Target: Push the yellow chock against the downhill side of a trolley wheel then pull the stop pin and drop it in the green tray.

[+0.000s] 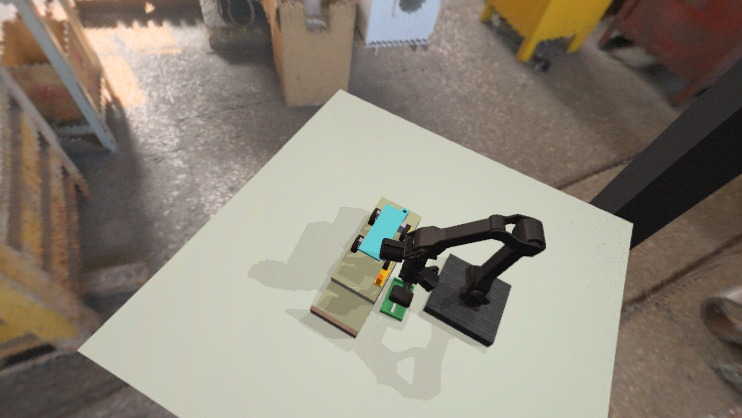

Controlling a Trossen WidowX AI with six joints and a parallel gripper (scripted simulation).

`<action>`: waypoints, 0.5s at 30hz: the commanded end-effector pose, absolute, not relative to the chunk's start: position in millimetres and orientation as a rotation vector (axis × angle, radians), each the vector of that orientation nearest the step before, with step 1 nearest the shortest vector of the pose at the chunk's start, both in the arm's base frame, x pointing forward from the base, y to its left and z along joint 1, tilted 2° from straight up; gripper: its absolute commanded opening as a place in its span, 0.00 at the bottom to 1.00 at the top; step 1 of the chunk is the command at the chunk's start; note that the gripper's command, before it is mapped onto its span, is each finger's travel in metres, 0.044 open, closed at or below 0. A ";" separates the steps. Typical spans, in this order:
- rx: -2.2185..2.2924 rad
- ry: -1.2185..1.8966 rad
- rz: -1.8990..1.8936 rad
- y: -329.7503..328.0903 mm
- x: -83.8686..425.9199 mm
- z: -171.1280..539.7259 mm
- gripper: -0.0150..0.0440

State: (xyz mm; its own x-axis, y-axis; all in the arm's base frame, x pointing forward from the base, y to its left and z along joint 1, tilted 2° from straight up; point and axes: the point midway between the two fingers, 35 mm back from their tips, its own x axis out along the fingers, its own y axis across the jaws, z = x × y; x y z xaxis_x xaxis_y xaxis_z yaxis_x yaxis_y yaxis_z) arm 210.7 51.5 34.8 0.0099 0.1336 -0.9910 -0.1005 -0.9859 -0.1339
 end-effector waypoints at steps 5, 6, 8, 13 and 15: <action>-2.119 -0.040 2.086 52.2 211.4 61.3 1.00; -2.119 -0.040 2.086 52.2 211.3 64.6 1.00; -2.119 -0.040 2.086 52.2 211.2 68.0 1.00; -2.119 -0.040 2.085 52.6 211.4 82.2 1.00; -2.119 -0.040 2.085 52.7 211.3 87.9 1.00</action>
State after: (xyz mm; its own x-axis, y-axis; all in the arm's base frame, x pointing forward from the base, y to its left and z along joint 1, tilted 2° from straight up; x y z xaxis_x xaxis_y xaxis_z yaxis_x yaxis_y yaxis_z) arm 209.8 52.0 75.8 0.0133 0.1342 -0.9909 -0.0974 -0.9861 -0.1349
